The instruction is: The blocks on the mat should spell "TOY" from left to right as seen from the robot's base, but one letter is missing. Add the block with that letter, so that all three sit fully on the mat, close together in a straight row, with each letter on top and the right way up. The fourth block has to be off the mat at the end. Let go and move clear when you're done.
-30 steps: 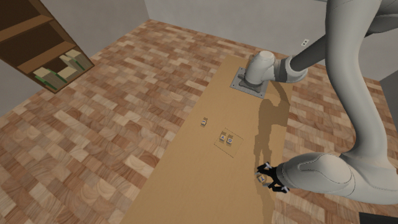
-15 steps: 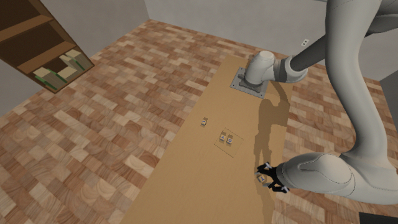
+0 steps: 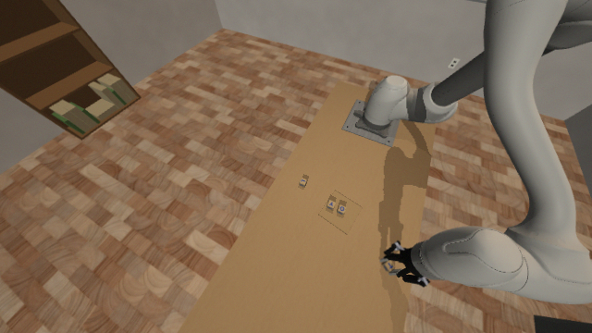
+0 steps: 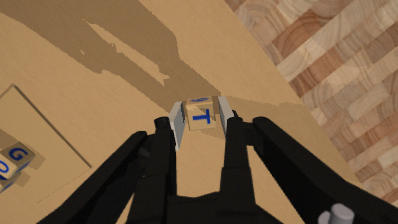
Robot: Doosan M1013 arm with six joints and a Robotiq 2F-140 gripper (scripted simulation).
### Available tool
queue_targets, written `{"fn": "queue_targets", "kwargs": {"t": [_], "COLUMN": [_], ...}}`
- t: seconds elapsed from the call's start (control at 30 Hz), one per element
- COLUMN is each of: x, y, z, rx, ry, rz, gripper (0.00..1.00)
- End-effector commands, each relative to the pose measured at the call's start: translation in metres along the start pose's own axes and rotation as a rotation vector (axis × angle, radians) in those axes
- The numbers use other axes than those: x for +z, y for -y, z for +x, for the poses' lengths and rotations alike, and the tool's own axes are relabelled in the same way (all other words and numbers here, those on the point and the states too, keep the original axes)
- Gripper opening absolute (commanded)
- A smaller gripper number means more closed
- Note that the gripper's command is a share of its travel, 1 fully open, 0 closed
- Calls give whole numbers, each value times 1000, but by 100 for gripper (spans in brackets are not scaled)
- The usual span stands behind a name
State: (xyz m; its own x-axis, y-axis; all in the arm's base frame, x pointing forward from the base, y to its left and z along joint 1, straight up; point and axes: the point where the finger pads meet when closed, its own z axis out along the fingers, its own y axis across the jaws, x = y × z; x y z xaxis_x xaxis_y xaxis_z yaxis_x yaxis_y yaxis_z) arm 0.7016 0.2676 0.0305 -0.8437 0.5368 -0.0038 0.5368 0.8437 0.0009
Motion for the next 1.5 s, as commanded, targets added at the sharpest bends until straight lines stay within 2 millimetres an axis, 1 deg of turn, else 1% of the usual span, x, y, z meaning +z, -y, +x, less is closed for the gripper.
{"fn": "queue_targets", "kwargs": {"t": [0.0,0.23,0.27,1.47], "x": [3,3,3,1], "y": [-1,-1,-1,-1], "z": [3,3,3,3], "rx": [2,2,2,2], "ry": [-1,-1,-1,-1], "rz": [2,2,2,2], "gripper": [28,28,16,16]}}
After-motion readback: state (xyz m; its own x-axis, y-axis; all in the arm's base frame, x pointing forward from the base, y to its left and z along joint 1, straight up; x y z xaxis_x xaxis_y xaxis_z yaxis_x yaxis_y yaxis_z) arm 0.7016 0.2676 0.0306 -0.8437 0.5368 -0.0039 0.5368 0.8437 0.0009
